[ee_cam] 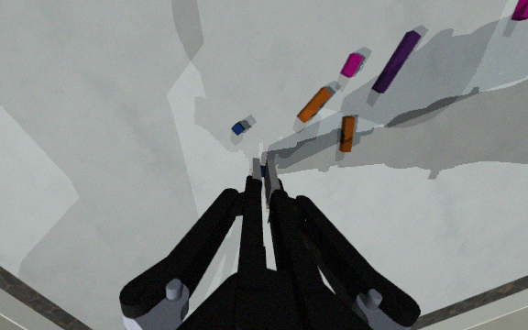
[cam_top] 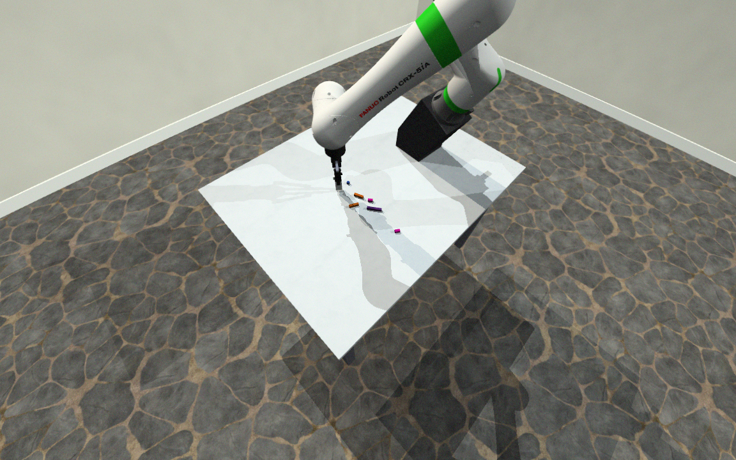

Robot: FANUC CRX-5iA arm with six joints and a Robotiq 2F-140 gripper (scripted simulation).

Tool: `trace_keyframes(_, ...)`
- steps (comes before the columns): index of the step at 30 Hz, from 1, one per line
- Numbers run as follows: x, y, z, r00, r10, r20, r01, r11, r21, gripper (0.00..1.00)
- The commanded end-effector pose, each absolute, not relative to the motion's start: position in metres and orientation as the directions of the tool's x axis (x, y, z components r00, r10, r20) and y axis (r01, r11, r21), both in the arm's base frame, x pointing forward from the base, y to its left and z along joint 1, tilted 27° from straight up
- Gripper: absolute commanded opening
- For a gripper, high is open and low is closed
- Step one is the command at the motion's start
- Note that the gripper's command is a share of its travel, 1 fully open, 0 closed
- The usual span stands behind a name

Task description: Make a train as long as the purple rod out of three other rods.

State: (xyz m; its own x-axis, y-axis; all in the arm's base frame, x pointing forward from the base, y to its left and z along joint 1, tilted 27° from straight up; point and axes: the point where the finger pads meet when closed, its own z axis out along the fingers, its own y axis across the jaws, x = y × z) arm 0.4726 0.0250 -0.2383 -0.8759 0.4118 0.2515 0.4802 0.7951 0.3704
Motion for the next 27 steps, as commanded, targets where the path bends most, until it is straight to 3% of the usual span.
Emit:
trace_keyframes(1,0.473,0.025,-0.238,-0.876,0.412,0.251,0.480,0.795,0.370,0.03)
trace_keyframes(27,0.472,0.030,-0.249,-0.876,0.412,0.251,0.480,0.795,0.370,0.03)
